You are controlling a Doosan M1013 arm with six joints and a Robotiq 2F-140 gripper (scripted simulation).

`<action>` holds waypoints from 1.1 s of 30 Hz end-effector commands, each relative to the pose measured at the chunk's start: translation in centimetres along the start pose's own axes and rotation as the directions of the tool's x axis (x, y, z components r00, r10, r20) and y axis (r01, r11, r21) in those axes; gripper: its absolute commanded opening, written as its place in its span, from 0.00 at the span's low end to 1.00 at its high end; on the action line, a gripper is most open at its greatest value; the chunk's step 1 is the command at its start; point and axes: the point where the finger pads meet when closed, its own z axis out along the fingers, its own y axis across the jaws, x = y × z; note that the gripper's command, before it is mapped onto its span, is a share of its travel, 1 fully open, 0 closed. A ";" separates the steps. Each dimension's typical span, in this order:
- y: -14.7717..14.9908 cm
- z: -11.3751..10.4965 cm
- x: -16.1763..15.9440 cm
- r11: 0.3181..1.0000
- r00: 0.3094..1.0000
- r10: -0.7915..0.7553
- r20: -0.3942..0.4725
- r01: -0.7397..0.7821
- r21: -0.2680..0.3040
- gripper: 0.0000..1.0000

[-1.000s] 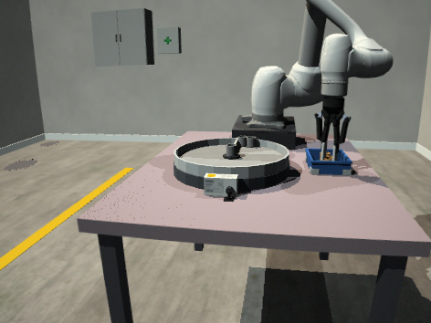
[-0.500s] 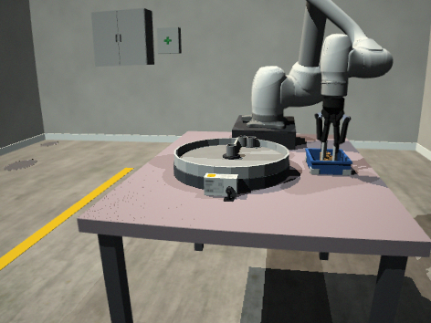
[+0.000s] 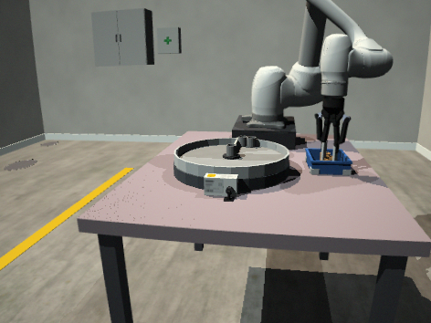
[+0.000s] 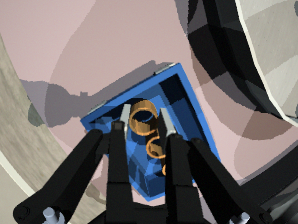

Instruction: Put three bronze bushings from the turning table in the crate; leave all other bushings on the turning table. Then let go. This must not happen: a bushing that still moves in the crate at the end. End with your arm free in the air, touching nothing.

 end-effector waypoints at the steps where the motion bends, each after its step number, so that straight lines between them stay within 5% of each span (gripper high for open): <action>1: 0.0 0.0 0.0 1.000 1.000 0.000 0.000 0.000 0.000 0.00; 33: 0.0 0.6 0.0 1.000 1.000 0.000 0.000 0.000 0.000 0.00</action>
